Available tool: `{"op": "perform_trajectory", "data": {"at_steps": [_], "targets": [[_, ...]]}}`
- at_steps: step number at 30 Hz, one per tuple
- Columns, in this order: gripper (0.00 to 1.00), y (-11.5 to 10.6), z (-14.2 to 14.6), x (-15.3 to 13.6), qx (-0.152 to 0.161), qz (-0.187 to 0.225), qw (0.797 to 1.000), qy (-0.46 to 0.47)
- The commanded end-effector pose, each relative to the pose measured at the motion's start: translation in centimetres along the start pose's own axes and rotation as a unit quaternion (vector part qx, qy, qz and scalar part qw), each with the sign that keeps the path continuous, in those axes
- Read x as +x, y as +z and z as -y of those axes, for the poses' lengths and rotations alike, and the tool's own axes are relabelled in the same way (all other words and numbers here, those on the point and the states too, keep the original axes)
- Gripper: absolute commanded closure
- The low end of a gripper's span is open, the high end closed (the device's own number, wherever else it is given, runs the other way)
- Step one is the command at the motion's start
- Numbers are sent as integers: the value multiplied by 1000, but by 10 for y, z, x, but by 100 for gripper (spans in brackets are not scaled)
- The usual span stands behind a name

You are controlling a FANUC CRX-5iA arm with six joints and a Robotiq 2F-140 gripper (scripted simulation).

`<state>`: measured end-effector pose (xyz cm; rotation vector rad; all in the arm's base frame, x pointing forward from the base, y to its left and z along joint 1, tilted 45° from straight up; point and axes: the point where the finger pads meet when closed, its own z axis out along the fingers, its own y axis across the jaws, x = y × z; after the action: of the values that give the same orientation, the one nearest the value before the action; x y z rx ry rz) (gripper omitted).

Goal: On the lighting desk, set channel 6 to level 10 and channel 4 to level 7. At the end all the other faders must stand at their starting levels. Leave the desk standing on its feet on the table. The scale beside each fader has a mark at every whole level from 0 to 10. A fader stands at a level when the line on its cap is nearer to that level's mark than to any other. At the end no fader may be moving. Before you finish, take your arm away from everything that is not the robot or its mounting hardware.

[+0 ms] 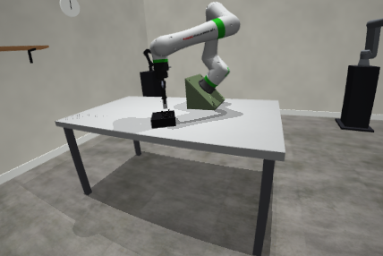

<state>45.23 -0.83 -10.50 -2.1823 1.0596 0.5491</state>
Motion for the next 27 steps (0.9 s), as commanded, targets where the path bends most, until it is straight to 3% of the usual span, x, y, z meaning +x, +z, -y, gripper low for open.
{"op": "perform_trajectory", "data": {"at_steps": [1, 8, 22, 23, 27], "targets": [[100, -7, 0, 0, 0, 0, 1000, 0], [100, -20, 0, 0, 0, 0, 1000, 0], [100, -20, 0, 0, 0, 0, 1000, 0], [0, -21, 0, 0, 0, 0, 1000, 0], [0, -23, 0, 0, 0, 0, 1000, 0]]}}
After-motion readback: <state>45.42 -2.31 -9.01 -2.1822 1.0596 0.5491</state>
